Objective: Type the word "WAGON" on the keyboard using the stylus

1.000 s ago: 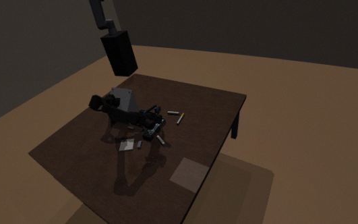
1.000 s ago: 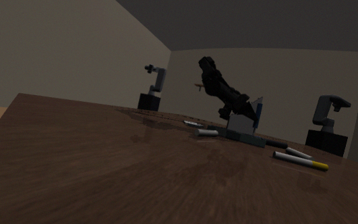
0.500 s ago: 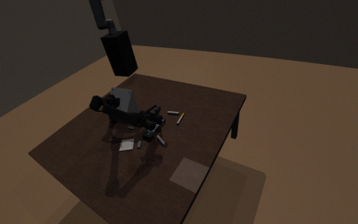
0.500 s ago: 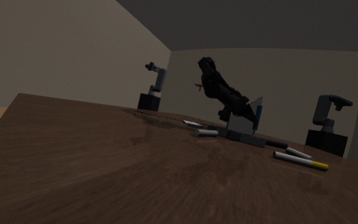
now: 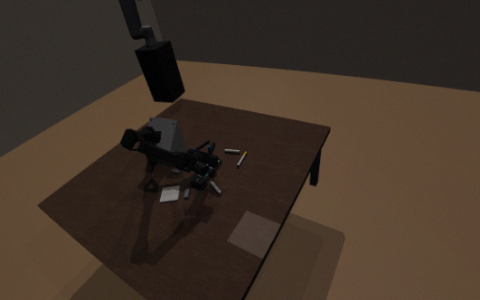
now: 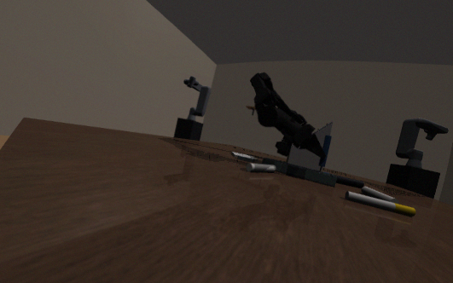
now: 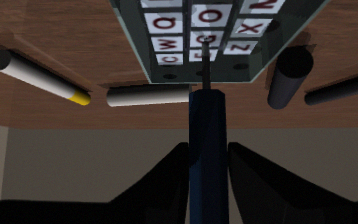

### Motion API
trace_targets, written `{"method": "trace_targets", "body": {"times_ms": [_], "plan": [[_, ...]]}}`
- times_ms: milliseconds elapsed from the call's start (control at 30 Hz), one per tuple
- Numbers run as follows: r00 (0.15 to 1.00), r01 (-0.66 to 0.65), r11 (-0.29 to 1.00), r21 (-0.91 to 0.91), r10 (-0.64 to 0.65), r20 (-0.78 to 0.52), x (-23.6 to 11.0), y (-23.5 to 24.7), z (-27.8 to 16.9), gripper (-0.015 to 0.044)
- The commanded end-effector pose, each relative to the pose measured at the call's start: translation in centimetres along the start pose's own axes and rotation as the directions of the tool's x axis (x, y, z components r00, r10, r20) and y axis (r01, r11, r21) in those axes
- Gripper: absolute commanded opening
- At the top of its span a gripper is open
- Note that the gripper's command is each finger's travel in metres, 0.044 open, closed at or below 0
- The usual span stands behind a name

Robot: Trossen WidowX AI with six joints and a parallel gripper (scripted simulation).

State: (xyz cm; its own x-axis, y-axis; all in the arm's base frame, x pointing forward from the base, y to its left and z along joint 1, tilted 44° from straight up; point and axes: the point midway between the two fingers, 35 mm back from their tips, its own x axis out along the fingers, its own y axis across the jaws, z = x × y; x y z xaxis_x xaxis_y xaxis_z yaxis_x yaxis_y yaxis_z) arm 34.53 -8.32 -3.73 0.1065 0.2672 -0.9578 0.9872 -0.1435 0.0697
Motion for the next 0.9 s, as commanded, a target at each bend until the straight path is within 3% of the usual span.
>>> {"method": "trace_targets", "body": {"times_ms": [0, 567, 867], "plan": [[1.0, -0.004, 1.0, -0.002, 0.004, -0.003, 0.1, 0.1, 0.2, 0.0081], [1.0, -0.004, 1.0, -0.002, 0.004, -0.003, 0.1, 0.1, 0.3, 0.0081], [1.0, -0.004, 1.0, -0.002, 0.004, -0.005, -1.6, -0.1, -2.8, 0.0081]]}}
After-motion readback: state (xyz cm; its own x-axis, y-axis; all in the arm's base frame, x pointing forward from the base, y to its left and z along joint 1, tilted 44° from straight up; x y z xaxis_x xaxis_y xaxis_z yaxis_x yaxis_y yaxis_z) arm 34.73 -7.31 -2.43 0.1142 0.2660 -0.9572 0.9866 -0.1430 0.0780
